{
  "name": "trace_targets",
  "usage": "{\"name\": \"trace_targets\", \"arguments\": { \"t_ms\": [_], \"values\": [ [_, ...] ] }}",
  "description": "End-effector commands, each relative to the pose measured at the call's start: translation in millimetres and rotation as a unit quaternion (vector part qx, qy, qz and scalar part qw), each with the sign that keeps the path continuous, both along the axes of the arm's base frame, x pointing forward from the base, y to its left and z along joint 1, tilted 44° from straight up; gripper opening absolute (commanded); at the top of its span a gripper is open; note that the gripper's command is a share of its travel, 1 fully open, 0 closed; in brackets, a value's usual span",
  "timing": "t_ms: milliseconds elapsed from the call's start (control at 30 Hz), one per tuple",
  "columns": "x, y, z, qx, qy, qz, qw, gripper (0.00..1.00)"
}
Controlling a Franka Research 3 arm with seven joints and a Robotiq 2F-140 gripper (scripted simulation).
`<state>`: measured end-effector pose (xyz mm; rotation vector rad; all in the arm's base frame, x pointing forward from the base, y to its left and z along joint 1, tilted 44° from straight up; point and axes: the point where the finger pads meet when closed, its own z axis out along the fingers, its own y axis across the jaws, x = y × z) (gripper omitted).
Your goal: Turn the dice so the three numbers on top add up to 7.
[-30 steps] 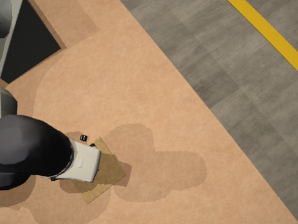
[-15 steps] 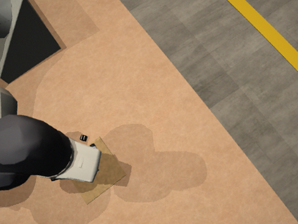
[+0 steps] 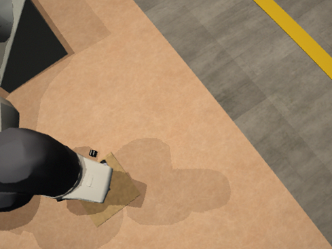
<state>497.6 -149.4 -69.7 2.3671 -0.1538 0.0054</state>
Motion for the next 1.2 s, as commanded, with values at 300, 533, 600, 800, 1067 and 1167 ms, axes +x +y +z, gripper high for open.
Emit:
{"name": "trace_targets", "arguments": {
  "t_ms": [300,533,600,800,1067,1167],
  "values": [
    [1.3,0.0,-0.7,0.0,-0.003,-0.001,1.0,0.07],
    [1.3,0.0,-0.7,0.0,-0.003,-0.001,1.0,0.07],
    [1.3,0.0,-0.7,0.0,-0.003,-0.001,1.0,0.07],
    [1.3,-0.4,-1.1,0.0,-0.003,-0.001,1.0,0.07],
    [1.3,-1.6,-2.3,0.0,-0.003,-0.001,1.0,0.07],
    [1.2,-2.2,-2.9,0.0,-0.003,-0.001,1.0,0.07]
  ]
}}
